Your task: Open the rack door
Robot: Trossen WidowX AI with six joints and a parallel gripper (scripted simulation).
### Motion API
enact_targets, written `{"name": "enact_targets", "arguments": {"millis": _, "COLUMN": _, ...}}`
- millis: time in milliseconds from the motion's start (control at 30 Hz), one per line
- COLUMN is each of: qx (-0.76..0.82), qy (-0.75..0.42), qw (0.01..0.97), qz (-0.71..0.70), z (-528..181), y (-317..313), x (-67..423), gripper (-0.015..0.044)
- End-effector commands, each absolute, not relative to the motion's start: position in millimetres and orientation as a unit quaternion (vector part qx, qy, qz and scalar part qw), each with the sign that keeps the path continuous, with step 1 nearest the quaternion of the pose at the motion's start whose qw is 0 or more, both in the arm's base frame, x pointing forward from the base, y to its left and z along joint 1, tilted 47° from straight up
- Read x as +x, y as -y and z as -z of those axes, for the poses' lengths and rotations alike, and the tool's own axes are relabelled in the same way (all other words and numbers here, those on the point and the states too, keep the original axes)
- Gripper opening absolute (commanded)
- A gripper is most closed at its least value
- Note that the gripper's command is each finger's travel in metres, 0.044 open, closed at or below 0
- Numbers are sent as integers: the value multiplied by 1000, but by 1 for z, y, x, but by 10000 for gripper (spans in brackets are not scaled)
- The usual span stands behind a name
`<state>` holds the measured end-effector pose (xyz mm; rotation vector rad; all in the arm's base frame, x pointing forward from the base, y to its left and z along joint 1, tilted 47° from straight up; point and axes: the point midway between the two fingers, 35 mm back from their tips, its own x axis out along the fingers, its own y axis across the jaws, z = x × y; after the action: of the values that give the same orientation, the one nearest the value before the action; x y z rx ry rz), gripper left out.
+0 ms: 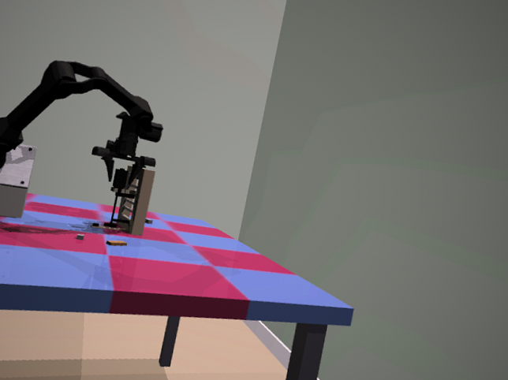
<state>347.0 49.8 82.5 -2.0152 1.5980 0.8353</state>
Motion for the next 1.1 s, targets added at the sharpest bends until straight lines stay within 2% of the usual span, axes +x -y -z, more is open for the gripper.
{"name": "enact_targets", "arguments": {"millis": 0, "qx": -740, "qy": -553, "qw": 161, "qz": -347, "z": -81, "y": -50, "x": 347, "gripper": 286}}
{"name": "enact_targets", "arguments": {"millis": 233, "qx": -741, "qy": -552, "qw": 158, "qz": -349, "z": -81, "y": -50, "x": 347, "gripper": 286}}
{"name": "enact_targets", "arguments": {"millis": 1067, "qx": -741, "qy": -552, "qw": 158, "qz": -349, "z": -81, "y": -50, "x": 347, "gripper": 119}}
